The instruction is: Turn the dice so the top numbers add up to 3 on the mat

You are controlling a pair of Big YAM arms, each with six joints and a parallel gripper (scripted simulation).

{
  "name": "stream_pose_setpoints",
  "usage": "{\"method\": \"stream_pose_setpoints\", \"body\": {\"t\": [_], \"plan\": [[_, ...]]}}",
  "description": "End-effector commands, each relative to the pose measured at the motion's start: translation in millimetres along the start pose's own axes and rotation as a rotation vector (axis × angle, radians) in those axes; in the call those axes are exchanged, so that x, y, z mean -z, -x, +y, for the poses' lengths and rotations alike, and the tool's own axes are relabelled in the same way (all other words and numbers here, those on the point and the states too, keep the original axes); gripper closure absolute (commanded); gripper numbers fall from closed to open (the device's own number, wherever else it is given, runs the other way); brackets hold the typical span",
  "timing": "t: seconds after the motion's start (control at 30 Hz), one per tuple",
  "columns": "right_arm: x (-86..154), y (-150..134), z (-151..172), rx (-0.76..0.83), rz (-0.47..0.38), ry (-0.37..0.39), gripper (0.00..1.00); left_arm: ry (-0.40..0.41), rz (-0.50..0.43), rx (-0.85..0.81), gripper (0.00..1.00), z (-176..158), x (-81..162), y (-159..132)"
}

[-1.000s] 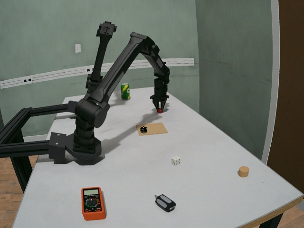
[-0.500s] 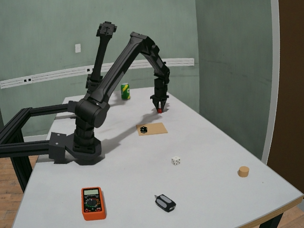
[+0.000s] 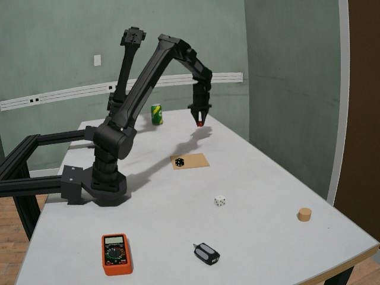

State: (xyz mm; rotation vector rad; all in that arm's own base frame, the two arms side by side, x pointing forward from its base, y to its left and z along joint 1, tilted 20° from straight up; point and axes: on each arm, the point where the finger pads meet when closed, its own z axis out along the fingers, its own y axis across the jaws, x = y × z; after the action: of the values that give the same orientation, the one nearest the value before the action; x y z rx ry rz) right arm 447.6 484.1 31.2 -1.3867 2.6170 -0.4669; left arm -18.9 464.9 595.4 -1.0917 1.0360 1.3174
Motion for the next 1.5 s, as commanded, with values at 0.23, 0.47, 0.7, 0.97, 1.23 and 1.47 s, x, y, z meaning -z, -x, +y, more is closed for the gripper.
{"method": "stream_pose_setpoints", "body": {"t": [0.23, 0.47, 0.7, 0.97, 1.23, 1.47], "plan": [[15, 6, 1, -0.013, 0.017, 0.003, 0.8, 0.016, -0.004, -0.017, 0.0, 6, 5, 5], [30, -1, -3, -0.015, 0.005, 0.002, 0.8, 0.016, -0.004, -0.017, 0.0, 6, 5, 5], [40, -13, -19, -0.07, -0.031, 0.001, 0.8, 0.016, -0.004, -0.017, 0.0, 6, 5, 5], [46, -121, -41, -0.217, -0.026, 0.002, 0.8, 0.016, -0.004, -0.017, 0.0, 6, 5, 5], [38, -216, -43, -0.328, -0.023, 0.002, 0.8, 0.016, -0.004, -0.017, 0.0, 6, 5, 5], [21, -257, -37, -0.364, 0.004, 0.001, 0.8, 0.016, -0.004, -0.017, 0.0, 6, 5, 5]]}}
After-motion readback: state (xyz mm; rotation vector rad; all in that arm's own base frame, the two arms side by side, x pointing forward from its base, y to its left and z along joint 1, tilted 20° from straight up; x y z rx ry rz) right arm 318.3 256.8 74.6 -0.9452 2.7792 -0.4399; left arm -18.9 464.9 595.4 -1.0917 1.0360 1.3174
